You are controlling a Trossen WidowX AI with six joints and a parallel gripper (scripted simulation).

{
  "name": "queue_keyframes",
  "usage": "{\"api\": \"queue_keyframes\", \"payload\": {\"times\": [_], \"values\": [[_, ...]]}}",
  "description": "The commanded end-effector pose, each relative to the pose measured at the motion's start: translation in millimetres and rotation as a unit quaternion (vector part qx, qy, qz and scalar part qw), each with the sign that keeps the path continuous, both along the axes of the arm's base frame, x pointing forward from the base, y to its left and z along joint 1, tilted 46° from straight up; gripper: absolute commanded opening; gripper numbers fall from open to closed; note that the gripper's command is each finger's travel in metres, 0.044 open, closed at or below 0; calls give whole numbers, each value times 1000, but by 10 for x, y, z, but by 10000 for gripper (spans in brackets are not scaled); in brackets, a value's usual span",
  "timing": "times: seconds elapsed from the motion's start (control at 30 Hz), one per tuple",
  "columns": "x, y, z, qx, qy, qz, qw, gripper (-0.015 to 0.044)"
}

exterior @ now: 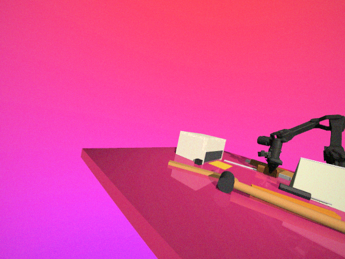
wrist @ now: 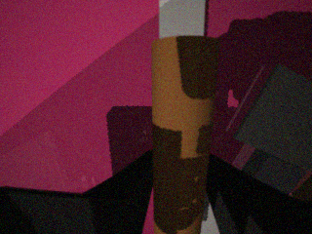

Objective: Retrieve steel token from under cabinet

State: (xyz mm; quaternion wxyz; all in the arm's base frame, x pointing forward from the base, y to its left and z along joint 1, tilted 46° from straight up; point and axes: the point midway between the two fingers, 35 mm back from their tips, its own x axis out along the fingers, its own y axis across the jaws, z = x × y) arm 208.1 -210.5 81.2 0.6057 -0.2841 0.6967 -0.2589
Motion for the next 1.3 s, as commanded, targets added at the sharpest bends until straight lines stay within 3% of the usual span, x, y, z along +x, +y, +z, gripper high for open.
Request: {"api": "queue_keyframes", "payload": {"times": [0.0, 0.67, 0.93, 1.07, 1.17, 1.27], "values": [[16, 5, 6, 1, 12, 15, 1000, 0], [75, 21, -20, 7, 55, 57, 997, 0], [37, 10, -21, 6, 51, 49, 997, 200], [37, 10, -20, 6, 51, 49, 997, 200], [37, 11, -21, 6, 49, 51, 997, 270], [40, 4, -26, 6, 48, 50, 998, 270]]}}
